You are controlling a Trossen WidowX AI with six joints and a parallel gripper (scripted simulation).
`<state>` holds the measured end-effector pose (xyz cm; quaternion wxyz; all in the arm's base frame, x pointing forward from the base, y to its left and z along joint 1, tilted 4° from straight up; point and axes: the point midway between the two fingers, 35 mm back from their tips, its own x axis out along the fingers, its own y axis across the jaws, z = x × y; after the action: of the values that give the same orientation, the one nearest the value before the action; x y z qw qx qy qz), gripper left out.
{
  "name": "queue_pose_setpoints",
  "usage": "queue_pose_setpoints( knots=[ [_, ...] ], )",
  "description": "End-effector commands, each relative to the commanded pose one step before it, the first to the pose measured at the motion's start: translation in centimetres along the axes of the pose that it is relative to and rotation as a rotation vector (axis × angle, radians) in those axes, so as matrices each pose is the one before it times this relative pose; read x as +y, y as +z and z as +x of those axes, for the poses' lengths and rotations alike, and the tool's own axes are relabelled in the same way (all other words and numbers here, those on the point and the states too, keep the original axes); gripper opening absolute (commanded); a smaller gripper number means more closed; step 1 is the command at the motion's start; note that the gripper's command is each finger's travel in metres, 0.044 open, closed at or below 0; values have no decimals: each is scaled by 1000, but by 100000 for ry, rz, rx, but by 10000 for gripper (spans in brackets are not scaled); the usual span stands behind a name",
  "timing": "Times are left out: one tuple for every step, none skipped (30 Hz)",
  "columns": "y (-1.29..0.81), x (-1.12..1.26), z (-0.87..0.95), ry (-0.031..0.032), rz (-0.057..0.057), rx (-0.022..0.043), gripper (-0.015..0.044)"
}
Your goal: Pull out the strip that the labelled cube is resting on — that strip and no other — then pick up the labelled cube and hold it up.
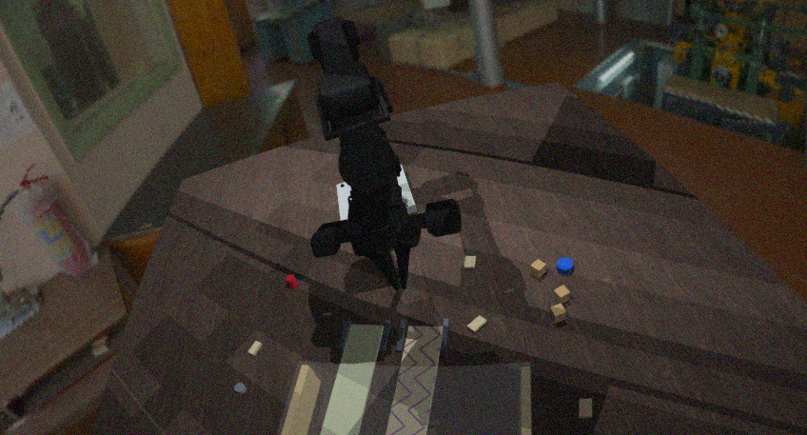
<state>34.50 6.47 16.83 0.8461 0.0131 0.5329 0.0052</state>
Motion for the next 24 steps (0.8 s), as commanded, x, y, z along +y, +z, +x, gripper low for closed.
queue_pose_setpoints(
  knots=[
    [-168,459,3041,-4264,7576,20359,0],
    [56,112,667,-1286,1725,4451,0],
    [60,115,672,-1384,1732,4428,0],
    [53,96,547,-1193,1409,3570,0],
    [36,60,329,-746,847,2133,0],
    [13,20,110,-254,283,709,0],
    [0,0,0,0,0,0,0],
    [0,0,0,0,0,0,0],
    [0,0,0,0,0,0,0],
    [0,0,0,0,0,0,0],
    [0,0,0,0,0,0,0],
    [2,2,27,0,0,0,0],
    [7,6,82,0,0,-1,0],
    [11,7,110,0,0,-1,0],
    [15,9,159,0,0,-1,0],
    [14,9,166,0,0,-1,0],
    [14,9,166,0,0,-1,0],
    [13,9,166,0,0,-1,0],
    [12,8,166,0,0,-1,0],
    [11,8,166,0,0,-1,0],
    [10,8,166,0,0,-1,0],
    [9,7,166,0,0,-1,0],
    [8,7,166,0,0,-1,0],
    [1,5,166,0,0,0,0]
  ],
)
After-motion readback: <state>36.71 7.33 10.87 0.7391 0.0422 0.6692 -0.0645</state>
